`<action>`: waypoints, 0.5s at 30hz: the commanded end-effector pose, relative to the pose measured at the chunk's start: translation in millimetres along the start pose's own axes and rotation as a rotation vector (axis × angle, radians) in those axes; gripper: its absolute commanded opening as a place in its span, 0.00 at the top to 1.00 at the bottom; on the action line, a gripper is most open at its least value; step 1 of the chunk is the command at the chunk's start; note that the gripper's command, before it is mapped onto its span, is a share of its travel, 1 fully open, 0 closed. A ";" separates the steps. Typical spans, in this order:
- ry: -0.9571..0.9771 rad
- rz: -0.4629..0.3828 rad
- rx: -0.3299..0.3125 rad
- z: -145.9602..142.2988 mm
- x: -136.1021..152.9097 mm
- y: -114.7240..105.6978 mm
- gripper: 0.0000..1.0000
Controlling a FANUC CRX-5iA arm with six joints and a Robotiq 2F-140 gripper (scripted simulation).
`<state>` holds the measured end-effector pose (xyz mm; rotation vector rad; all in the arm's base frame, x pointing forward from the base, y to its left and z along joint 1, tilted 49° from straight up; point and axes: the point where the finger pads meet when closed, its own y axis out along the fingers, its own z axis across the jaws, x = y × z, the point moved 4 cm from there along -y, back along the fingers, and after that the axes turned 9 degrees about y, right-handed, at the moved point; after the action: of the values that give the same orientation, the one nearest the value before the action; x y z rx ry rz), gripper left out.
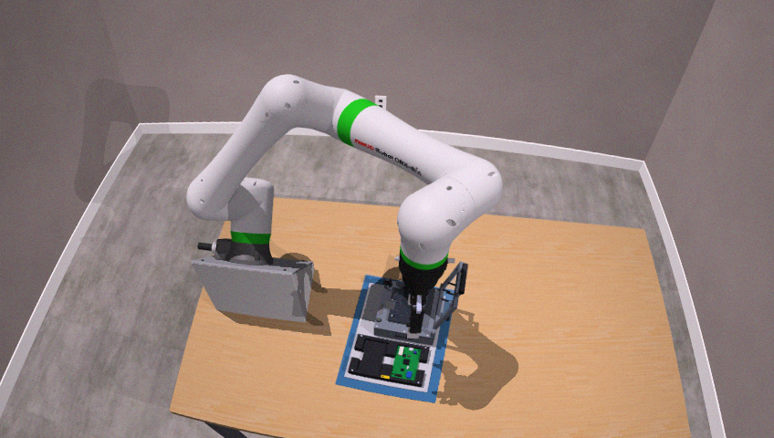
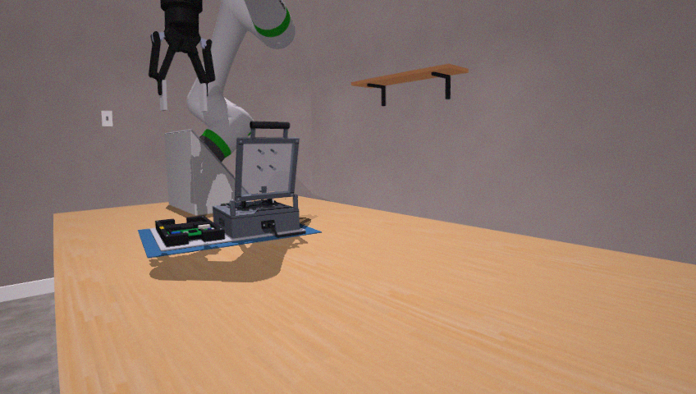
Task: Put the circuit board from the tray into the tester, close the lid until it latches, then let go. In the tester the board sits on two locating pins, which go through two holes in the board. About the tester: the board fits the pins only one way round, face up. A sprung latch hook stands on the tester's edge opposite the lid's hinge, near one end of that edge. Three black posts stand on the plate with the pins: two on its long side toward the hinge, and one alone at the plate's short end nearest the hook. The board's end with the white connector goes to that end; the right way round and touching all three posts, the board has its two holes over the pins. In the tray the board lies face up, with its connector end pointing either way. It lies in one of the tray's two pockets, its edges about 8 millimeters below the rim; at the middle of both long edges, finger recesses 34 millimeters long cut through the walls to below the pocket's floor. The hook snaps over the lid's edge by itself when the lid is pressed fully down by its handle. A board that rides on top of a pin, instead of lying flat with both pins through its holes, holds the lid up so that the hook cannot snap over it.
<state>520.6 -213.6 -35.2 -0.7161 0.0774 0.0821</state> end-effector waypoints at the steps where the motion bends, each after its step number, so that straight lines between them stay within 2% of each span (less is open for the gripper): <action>1: 0.000 0.000 0.000 0.0 -0.5 3.6 0.42; 8: 0.000 0.000 0.000 0.6 -2.6 19.5 0.42; 15: 0.000 0.000 0.000 2.1 -8.5 64.5 0.42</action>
<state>510.8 -182.5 -60.1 -0.7153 0.0785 0.0835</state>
